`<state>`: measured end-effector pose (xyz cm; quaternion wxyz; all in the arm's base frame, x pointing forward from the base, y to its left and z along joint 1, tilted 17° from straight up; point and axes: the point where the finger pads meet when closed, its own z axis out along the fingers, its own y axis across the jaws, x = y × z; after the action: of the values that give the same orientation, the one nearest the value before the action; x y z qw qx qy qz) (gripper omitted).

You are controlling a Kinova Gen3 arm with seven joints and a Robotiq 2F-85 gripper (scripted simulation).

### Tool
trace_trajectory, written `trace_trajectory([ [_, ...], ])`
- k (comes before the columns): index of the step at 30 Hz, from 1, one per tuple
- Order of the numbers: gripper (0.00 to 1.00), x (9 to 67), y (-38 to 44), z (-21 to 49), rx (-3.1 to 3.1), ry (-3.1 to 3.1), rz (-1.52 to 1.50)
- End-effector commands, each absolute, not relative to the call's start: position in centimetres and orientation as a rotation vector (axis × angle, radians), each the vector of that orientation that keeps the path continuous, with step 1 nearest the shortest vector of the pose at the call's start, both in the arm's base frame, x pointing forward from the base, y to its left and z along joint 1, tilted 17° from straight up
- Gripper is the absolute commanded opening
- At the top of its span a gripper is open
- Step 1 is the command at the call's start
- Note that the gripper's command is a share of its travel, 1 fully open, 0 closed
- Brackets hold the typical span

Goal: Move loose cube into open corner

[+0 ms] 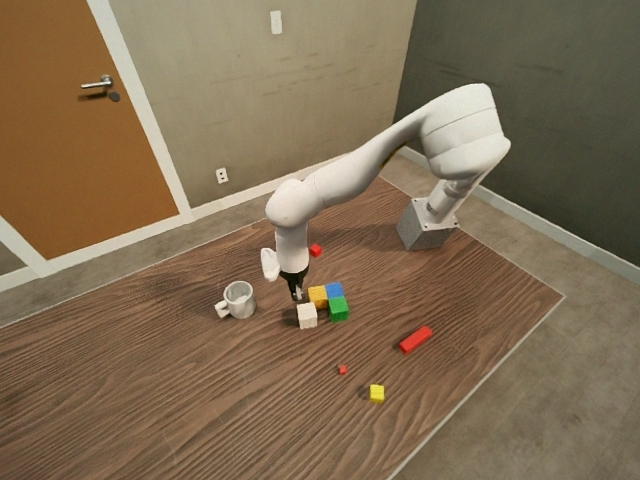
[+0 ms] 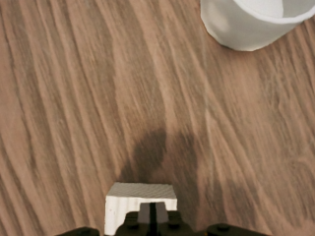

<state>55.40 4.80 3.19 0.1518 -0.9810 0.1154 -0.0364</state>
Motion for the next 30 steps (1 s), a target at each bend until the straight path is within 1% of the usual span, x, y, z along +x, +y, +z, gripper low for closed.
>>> trace_trajectory([
  [1,0.1,55.7,5.0,3.2,-2.788,0.511,-0.061],
  [3,0.1,55.7,5.0,3.2,-2.788,0.511,-0.061],
  [18,0.1,56.5,4.8,3.3,-2.549,1.239,0.056],
  [20,0.1,56.5,4.8,3.3,-2.549,1.239,0.056],
  [30,0.1,57.1,4.8,3.4,-2.327,1.631,0.123],
])
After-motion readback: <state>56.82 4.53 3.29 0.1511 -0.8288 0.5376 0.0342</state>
